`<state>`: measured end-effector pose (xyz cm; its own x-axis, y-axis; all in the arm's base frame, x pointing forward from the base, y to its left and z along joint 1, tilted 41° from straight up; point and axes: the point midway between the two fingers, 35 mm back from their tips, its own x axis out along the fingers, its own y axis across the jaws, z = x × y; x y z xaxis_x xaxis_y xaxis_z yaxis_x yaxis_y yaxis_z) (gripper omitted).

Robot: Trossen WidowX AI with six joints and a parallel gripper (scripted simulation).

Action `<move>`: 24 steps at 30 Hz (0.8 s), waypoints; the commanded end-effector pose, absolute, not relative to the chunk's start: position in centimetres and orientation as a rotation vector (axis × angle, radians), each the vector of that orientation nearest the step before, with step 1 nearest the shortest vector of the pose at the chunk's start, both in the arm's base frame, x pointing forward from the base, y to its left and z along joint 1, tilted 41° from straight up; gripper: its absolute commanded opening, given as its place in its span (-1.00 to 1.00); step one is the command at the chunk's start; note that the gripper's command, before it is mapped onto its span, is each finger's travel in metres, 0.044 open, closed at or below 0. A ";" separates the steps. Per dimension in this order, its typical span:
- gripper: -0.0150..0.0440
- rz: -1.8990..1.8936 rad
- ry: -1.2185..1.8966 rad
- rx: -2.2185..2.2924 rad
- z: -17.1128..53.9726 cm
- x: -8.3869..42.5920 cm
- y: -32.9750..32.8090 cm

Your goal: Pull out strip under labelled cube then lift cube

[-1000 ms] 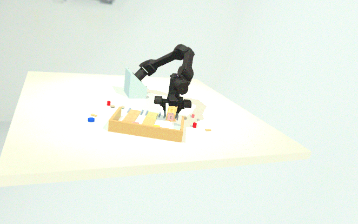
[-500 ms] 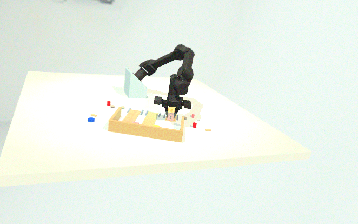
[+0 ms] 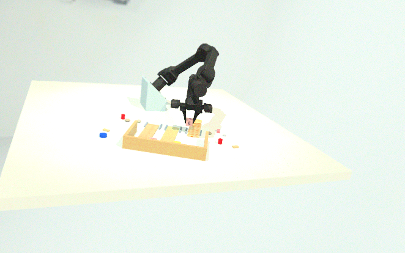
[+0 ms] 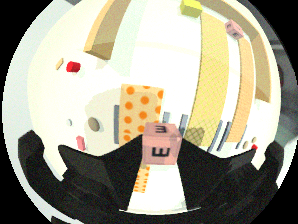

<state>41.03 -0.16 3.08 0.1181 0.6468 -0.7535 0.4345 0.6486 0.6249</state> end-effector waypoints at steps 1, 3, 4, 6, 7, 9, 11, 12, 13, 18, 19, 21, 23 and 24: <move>-0.49 0.196 1.511 0.942 3.6 39.6 -0.7; -0.49 0.196 1.511 0.943 3.7 39.1 -0.8; -0.49 0.196 1.511 0.943 3.7 39.0 -0.8; -0.49 0.196 1.511 0.943 3.7 38.8 -0.8; -0.49 0.196 1.511 0.943 3.7 38.5 -0.9; -0.49 0.195 1.512 0.943 3.6 37.9 -0.9; -0.49 0.195 1.512 0.943 3.5 37.2 -0.9; -0.49 0.195 1.512 0.943 3.5 36.9 -0.9; -0.49 0.195 1.512 0.943 3.5 36.5 -0.9; -0.49 0.194 1.513 0.943 3.2 34.8 -0.9; -0.49 0.194 1.513 0.943 3.2 34.4 -0.9; -0.49 0.194 1.514 0.943 3.1 33.7 -0.8; -0.49 0.194 1.514 0.943 3.0 33.0 -0.8; -0.49 0.194 1.514 0.944 2.9 32.6 -0.7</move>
<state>33.42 -0.63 3.03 0.1121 0.6526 -0.7494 0.4418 0.6428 0.6258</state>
